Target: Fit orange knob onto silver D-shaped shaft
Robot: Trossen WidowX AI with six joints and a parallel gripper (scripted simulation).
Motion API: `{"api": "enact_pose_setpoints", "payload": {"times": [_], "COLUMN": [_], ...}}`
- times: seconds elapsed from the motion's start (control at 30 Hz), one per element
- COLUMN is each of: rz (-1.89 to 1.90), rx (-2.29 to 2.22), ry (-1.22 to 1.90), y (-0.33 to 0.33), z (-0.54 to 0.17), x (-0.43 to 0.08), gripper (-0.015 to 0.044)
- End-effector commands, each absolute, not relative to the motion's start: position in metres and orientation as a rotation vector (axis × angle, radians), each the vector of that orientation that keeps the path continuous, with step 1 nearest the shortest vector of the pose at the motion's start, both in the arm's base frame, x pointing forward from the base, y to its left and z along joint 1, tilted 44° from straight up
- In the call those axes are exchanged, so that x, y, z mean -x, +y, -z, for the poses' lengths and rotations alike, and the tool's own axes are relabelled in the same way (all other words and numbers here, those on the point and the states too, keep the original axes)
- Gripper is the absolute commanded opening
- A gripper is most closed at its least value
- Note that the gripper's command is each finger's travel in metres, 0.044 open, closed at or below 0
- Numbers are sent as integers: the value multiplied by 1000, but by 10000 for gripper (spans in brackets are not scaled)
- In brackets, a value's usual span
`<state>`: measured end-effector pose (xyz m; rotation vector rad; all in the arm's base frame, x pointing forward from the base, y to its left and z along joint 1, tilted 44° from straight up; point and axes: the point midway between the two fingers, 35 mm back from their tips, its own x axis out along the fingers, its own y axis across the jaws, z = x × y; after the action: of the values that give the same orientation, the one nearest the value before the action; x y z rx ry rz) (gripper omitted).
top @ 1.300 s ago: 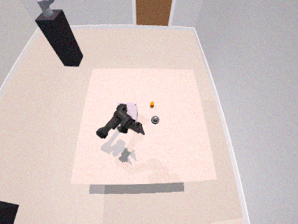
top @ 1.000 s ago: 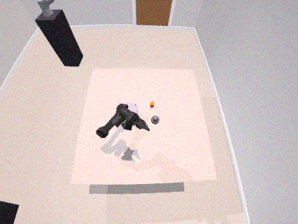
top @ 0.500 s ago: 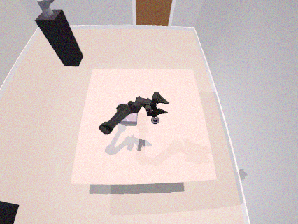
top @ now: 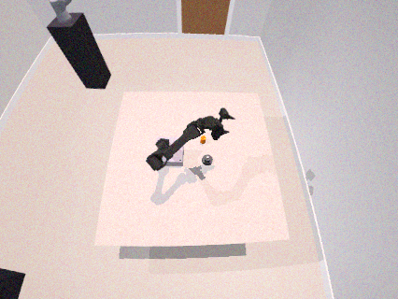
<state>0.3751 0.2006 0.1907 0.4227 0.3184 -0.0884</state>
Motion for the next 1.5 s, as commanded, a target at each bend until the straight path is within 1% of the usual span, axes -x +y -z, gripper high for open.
{"api": "enact_pose_setpoints", "payload": {"times": [0.0, 0.13, 0.27, 0.53, 0.63, 0.8, 0.93, 1.47], "rz": [179, 304, 452, 833, 910, 910, 910, 910], "rx": [-346, -255, -152, 124, 186, 186, 186, 187], "ry": [500, 688, 864, 1173, 1218, 1217, 1216, 1216], "y": [198, 186, 166, 107, 95, 95, 73, 55], "z": [-126, -62, -4, 81, 90, 90, 113, 133], "x": [-377, -368, -348, -283, -269, -274, -276, -279], "gripper": [440, 440, 440, 440, 440, 440, 440, 440]}}
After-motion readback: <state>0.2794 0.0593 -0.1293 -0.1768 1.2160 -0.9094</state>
